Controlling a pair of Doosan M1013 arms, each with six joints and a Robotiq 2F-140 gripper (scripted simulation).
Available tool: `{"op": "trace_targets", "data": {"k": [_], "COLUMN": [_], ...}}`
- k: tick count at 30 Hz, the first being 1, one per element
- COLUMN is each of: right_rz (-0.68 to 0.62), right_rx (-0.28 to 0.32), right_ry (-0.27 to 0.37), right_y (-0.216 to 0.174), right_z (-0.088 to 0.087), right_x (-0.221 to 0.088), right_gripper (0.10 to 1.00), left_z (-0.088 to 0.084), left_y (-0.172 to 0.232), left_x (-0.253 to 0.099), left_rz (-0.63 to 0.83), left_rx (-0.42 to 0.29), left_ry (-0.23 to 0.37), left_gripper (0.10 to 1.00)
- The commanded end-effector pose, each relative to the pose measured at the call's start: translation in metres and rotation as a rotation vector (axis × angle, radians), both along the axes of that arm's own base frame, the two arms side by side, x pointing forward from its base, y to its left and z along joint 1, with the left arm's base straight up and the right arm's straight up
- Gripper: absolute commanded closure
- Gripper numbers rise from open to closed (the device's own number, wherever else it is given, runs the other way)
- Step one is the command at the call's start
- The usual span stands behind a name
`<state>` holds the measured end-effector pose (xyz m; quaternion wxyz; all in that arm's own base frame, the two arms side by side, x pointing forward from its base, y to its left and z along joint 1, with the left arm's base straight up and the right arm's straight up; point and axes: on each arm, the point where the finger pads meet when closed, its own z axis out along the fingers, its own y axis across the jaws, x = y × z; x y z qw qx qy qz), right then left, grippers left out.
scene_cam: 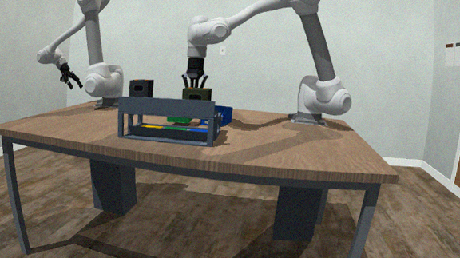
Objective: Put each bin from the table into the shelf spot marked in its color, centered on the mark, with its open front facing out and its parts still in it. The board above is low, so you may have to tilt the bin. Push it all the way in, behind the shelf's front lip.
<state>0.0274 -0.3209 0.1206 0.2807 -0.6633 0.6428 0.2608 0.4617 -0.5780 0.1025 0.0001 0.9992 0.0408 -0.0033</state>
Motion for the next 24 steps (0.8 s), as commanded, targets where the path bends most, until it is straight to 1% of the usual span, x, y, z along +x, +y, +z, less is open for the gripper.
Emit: {"op": "trace_targets", "data": {"k": [1,6,18,20,24], "right_rz": [0.0,0.0,0.0,0.0,0.0], "right_rx": [-0.001,-0.001,-0.001,-0.001,-0.001], "right_ry": [0.0,0.0,0.0,0.0,0.0], "right_y": [-0.0003,-0.0003,-0.0003,-0.0003,-0.0003], "right_z": [0.0004,0.0004,0.0004,0.0004,0.0004], "right_x": [0.0001,0.0001,0.0001,0.0001,0.0001], "right_gripper": [0.098,0.098,0.098,0.098,0.098], "left_z": [0.0015,0.0024,0.0078,0.0078,0.0094], "left_y": [-0.0003,-0.0002,0.0002,0.0002,0.0003], "left_x": [0.0007,0.0014,0.0056,0.0056,0.0067], "left_rz": [0.0,0.0,0.0,0.0,0.0], "left_rx": [-0.002,-0.003,-0.011,-0.011,-0.014], "left_ry": [0.006,0.02,0.109,0.109,0.135], "left_gripper": [0.999,0.999,0.999,0.999,0.999]}}
